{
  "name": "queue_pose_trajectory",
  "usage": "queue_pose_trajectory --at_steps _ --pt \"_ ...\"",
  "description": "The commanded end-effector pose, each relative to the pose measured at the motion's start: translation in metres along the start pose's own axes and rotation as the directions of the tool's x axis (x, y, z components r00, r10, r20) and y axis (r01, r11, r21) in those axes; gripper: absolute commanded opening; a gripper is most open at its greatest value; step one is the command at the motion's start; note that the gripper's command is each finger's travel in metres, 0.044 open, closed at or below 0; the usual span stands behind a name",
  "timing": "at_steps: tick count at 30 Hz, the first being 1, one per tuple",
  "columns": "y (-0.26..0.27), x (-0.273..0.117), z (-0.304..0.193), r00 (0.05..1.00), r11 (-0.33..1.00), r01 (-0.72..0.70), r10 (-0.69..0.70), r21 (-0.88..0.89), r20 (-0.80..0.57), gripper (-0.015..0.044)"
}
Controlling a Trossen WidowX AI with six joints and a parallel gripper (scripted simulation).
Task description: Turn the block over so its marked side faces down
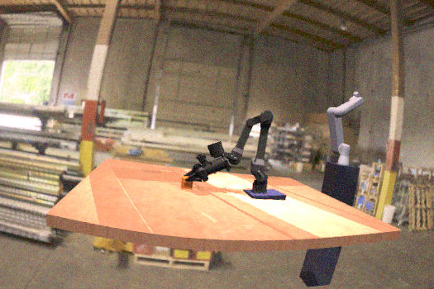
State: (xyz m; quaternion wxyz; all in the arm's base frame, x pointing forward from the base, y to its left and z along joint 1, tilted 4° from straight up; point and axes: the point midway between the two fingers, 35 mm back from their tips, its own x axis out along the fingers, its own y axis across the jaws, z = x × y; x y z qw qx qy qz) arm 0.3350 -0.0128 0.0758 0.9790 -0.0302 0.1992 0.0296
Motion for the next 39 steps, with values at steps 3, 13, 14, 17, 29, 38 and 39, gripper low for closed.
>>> queue_pose_trajectory --at_steps 3,13,14,17,29,38,39 --pt "0.0 0.0 0.0 1.0 1.0 -0.004 0.004 0.004 0.0 0.044" --pt "0.0 0.0 0.0 1.0 1.0 -0.004 0.004 0.004 0.0 0.044" --pt "0.0 0.0 0.0 1.0 1.0 -0.004 0.004 0.004 0.0 0.044" --pt "0.0 0.0 0.0 1.0 1.0 -0.004 0.004 0.004 0.0 0.044" --pt "-0.002 -0.004 0.03 0.946 1.0 -0.001 0.005 0.012 -0.325 0.044" --pt "0.0 -0.05 0.053 0.853 1.0 -0.004 0.005 0.003 -0.522 0.044" --pt "0.0 -0.05 0.053 0.853 1.0 -0.004 0.005 0.003 -0.522 0.044"
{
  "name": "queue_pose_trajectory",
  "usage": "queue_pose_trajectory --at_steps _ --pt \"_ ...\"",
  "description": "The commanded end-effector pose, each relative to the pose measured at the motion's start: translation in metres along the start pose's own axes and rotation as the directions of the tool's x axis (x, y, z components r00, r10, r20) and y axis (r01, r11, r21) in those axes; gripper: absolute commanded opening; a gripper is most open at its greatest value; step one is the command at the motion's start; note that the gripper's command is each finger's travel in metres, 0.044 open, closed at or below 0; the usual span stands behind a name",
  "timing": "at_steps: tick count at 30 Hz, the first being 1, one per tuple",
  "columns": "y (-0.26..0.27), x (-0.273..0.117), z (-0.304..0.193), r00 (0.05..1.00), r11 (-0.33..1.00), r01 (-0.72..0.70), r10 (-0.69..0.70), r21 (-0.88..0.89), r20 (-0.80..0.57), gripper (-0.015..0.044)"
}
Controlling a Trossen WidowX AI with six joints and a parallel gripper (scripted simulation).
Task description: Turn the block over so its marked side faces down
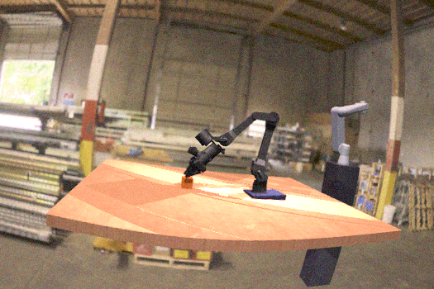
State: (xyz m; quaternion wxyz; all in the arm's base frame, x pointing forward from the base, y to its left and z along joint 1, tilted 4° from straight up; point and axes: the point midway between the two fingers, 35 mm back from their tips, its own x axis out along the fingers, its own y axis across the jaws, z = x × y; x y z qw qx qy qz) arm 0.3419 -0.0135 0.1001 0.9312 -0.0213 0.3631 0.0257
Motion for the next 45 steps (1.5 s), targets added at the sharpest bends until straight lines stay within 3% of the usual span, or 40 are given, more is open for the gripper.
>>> queue_pose_trajectory --at_steps 1,13,20,29,45 --pt "0.003 -0.053 0.01 0.978 1.0 0.008 -0.013 -0.023 -0.206 0.044" --pt "0.003 -0.053 0.011 0.977 1.0 0.008 -0.013 -0.022 -0.212 0.044" --pt "0.003 -0.049 0.032 0.909 1.0 0.005 -0.008 -0.009 -0.416 0.044" --pt "0.003 -0.047 0.052 0.754 1.0 0.008 -0.019 -0.02 -0.656 0.044" --pt "0.003 -0.017 0.026 0.75 1.0 0.008 -0.02 -0.021 -0.661 0.044"
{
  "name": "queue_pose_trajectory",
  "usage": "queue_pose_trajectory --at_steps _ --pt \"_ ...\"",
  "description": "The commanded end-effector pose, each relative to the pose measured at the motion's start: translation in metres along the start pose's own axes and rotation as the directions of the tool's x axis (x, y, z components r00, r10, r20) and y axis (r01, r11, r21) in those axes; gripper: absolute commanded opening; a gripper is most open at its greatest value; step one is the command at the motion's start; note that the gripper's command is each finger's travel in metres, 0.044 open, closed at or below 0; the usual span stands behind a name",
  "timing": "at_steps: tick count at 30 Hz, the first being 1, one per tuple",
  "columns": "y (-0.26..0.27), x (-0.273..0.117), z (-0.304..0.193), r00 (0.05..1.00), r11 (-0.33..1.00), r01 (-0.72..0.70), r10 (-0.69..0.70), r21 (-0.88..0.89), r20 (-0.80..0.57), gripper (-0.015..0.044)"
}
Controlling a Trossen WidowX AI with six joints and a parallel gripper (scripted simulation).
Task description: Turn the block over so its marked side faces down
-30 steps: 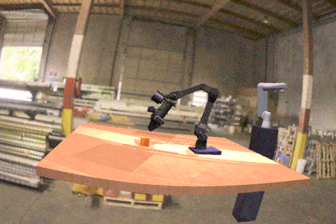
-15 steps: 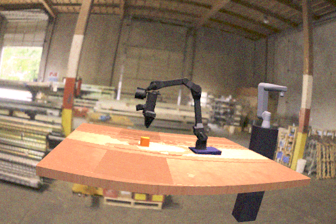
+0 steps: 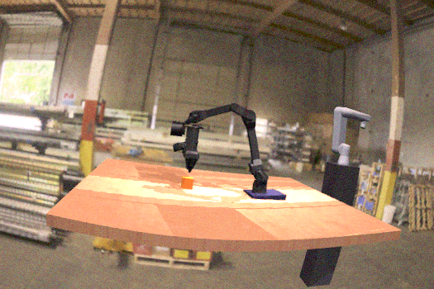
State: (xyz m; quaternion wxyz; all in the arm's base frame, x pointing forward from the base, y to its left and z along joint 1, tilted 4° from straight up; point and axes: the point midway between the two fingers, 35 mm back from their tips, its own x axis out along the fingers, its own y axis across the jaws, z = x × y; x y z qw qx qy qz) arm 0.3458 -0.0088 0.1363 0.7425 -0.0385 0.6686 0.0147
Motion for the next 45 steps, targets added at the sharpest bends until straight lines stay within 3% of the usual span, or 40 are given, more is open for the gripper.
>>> queue_pose_trajectory --at_steps 1,31,39,45 --pt "-0.001 0.011 0.0 1.0 1.0 0.005 -0.005 0.001 0.001 0.044" --pt "-0.001 0.053 0.0 1.0 1.0 0.005 -0.005 0.001 0.001 0.044" --pt "-0.001 0.053 0.0 1.0 1.0 0.005 -0.005 0.001 0.001 0.023" --pt "-0.001 0.053 0.0 1.0 1.0 0.005 -0.005 0.001 0.001 0.019"
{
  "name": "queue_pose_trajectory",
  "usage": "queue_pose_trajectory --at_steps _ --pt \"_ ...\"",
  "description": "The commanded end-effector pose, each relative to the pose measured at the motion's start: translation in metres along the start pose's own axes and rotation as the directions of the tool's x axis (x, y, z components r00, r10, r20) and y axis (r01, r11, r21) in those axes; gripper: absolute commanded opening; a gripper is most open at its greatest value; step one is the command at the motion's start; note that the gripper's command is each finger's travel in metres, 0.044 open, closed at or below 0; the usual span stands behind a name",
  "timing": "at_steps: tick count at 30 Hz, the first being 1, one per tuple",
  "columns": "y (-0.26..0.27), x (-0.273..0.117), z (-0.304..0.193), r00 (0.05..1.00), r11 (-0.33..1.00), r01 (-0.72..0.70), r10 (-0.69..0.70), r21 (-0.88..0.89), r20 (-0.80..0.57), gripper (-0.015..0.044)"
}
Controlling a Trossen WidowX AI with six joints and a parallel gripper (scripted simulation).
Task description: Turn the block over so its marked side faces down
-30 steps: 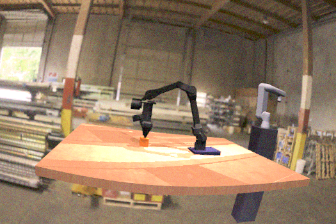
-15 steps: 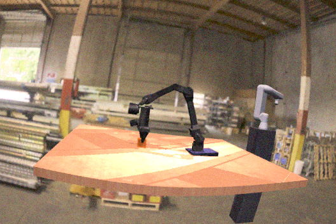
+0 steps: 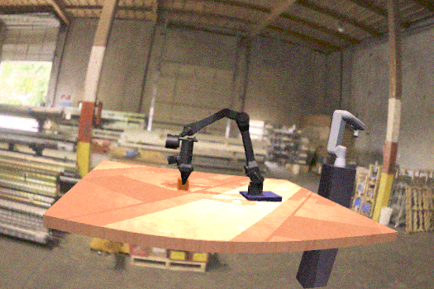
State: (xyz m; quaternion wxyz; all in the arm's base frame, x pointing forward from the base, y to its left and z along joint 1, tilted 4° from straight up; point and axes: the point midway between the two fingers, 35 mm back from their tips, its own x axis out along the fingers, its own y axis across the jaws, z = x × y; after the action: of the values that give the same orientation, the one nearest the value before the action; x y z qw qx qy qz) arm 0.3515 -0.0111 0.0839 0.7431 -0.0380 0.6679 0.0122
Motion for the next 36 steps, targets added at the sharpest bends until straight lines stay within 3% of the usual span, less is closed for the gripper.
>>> queue_pose_trajectory --at_steps 1,13,17,25,36 --pt "0.0 0.001 0.0 1.0 1.0 0.002 -0.002 -0.003 -0.001 0.0183" --pt "0.0 0.001 0.0 1.0 1.0 0.002 -0.002 -0.003 -0.001 0.0103" --pt "0.0 -0.014 0.0 1.0 1.0 0.002 -0.002 -0.003 -0.001 0.0" --pt "0.0 -0.029 0.0 1.0 1.0 0.001 -0.001 -0.002 0.01 0.0" --pt "-0.001 -0.024 0.002 0.984 1.0 -0.003 0.003 0.001 0.179 0.0"
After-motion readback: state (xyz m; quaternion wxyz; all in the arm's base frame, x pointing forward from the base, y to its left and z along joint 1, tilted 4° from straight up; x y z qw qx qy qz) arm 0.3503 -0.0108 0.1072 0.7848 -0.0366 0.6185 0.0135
